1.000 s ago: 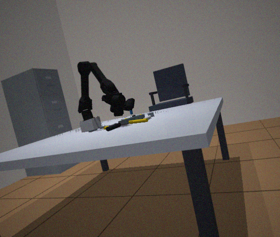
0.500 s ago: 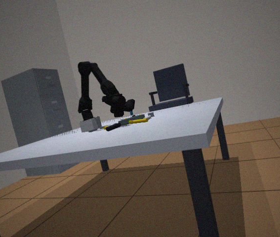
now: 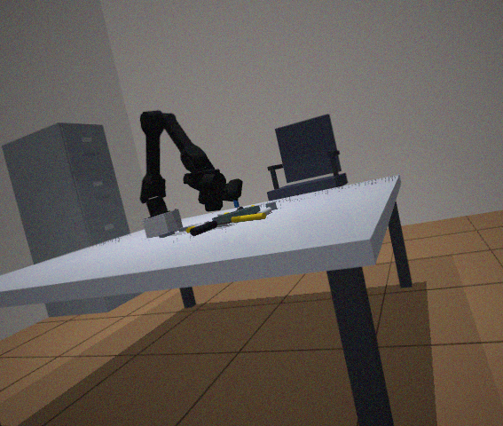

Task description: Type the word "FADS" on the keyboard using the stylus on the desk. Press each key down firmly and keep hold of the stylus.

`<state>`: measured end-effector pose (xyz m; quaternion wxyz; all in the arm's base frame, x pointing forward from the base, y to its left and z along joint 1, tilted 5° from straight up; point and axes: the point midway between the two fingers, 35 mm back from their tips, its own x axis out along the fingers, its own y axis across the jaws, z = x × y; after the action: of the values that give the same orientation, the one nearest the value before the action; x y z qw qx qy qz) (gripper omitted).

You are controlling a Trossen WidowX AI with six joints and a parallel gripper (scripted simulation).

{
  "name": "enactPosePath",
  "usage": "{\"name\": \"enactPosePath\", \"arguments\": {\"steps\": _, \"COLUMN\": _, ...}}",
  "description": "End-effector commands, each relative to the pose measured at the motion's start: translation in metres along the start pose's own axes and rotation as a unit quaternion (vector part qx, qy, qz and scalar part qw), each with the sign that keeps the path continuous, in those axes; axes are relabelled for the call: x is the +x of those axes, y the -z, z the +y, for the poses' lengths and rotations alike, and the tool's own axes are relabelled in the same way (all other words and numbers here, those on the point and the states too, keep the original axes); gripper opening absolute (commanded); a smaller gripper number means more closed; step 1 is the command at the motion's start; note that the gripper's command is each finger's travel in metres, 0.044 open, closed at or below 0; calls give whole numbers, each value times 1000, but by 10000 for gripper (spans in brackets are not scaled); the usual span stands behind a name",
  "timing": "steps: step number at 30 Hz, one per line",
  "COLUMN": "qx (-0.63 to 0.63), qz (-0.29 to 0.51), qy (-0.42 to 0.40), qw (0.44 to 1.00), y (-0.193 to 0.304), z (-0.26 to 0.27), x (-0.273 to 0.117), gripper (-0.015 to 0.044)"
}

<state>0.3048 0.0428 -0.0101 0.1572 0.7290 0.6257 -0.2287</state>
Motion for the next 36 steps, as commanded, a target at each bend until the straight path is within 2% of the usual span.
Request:
{"name": "enactPosePath", "arguments": {"steps": 1, "qx": -1, "qz": -1, "qy": 1, "qw": 1000, "y": 2, "z": 0, "x": -1, "gripper": 81}}
{"name": "enactPosePath", "arguments": {"steps": 9, "qx": -1, "qz": -1, "qy": 1, "qw": 1000, "y": 31, "z": 0, "x": -18, "gripper": 81}}
{"name": "enactPosePath", "arguments": {"steps": 14, "qx": -4, "qz": -2, "qy": 0, "qw": 1000, "y": 30, "z": 0, "x": -17, "gripper": 85}}
{"name": "enactPosePath", "arguments": {"steps": 19, "qx": -4, "qz": -2, "qy": 0, "qw": 1000, "y": 30, "z": 0, "x": -17, "gripper": 51}}
{"name": "enactPosePath", "arguments": {"steps": 21, "qx": -4, "qz": -2, "qy": 0, "qw": 1000, "y": 31, "z": 1, "x": -16, "gripper": 0}}
{"name": "enactPosePath", "arguments": {"steps": 30, "qx": -2, "qz": 0, "qy": 0, "qw": 1000, "y": 54, "z": 17, "x": 13, "gripper": 0}}
{"name": "enactPosePath", "arguments": {"steps": 36, "qx": -2, "qz": 1, "qy": 0, "qw": 1000, "y": 53, "z": 18, "x": 17, "gripper": 0}}
